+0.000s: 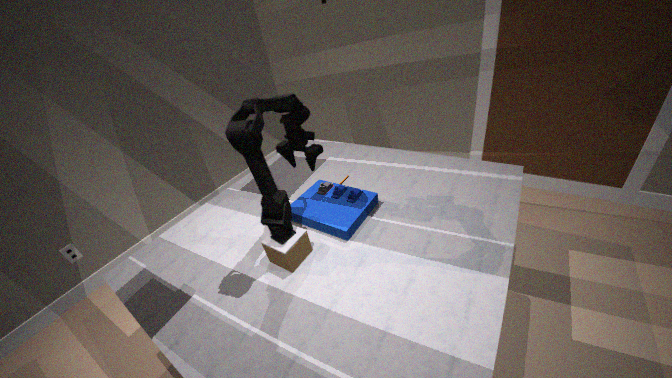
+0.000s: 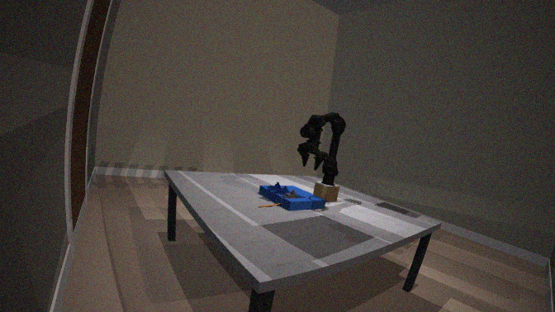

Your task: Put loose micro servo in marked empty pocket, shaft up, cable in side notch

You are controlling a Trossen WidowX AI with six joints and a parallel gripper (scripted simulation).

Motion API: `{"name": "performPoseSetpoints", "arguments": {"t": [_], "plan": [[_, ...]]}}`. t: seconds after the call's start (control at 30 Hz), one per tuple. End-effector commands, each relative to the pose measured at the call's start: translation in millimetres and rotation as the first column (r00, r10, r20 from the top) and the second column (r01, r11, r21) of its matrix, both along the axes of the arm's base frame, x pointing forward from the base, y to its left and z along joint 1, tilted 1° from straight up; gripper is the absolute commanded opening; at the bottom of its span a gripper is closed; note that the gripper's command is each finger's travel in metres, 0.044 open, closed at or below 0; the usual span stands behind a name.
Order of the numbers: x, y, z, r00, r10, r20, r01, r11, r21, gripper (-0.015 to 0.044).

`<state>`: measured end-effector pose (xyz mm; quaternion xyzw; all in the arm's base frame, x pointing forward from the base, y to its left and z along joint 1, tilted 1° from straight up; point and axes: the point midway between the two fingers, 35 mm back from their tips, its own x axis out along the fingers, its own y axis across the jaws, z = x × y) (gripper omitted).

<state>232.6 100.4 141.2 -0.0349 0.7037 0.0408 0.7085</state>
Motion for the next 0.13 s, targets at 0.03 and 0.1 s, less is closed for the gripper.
{"name": "performPoseSetpoints", "arguments": {"t": [0.03,0.1], "plan": [[-0.2,-0.2,0.7,1.000,0.002,0.000,-0.002,1.000,0.000,0.0440],[-0.2,-0.2,0.7,1.000,0.002,0.000,-0.002,1.000,0.000,0.0440]]}}
